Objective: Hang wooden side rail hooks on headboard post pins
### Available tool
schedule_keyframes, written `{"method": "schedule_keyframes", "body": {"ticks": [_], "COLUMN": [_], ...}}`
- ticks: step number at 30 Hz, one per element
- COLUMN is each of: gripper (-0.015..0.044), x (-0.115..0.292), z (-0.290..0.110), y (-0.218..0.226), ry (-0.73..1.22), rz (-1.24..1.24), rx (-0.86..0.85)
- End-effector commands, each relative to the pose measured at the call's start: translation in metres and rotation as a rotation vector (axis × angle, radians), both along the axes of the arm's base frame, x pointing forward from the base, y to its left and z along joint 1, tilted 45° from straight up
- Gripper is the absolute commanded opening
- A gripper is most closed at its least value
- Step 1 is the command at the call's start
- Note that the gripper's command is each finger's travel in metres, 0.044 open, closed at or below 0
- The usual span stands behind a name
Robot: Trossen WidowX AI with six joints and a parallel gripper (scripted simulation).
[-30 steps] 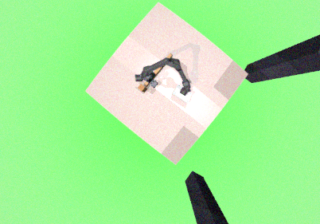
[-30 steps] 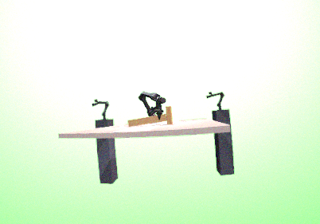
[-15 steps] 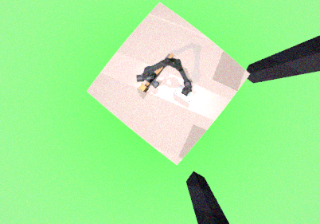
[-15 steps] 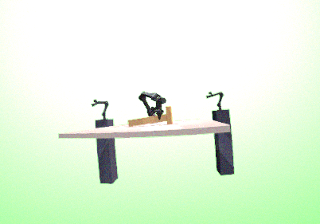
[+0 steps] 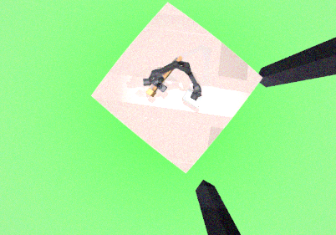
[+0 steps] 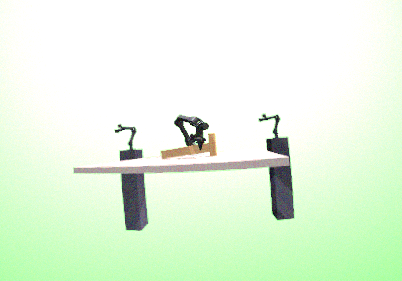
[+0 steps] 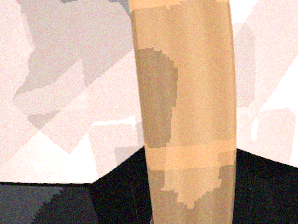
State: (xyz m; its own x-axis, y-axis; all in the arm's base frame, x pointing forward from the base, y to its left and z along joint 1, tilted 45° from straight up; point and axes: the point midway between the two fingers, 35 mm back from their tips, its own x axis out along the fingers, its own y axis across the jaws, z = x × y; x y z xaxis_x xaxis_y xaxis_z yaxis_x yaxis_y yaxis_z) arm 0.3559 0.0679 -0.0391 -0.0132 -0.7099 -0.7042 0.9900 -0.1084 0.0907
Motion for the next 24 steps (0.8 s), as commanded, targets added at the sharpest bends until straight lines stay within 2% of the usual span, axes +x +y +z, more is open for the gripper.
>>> {"method": "schedule_keyframes", "body": {"ticks": [1, 24], "gripper": [0.0, 0.0], "x": [0.0014, 0.0013], "z": [0.0014, -0.0011], "y": [0.0064, 0.0041], "ry": [-0.01, -0.011], "rz": [0.006, 0.006], "rx": [0.007, 0.007]}}
